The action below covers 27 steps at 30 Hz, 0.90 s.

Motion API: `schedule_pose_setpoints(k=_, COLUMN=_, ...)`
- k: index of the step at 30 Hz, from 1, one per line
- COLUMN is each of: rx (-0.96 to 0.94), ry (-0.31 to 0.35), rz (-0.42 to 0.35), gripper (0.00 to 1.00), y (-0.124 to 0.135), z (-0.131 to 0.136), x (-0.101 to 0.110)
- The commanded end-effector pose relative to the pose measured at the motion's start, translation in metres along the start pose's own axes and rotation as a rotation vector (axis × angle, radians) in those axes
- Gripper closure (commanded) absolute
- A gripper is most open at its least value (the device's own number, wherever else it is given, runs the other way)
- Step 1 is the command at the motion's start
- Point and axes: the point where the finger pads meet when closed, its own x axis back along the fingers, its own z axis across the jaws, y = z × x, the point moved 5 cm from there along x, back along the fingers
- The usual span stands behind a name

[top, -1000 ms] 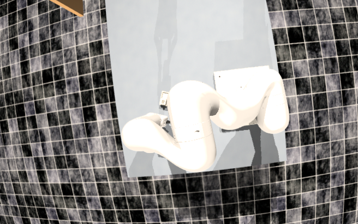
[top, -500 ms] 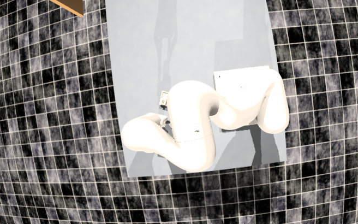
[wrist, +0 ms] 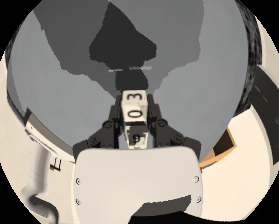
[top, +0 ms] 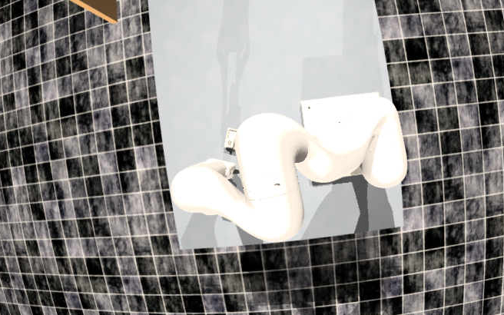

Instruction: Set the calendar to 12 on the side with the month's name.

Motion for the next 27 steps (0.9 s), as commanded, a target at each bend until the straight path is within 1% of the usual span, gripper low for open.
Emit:
schedule_pose_setpoints(k=1, rx=0.000, ry=0.002, rz=0.001, gripper=0.73, y=-0.0003, z=0.0007, x=0.0006)
schedule_pose_setpoints(k=27, rx=0.000, ry=0.002, rz=0.001, gripper=0.73, y=-0.0003, z=0.0007, x=-0.0028)
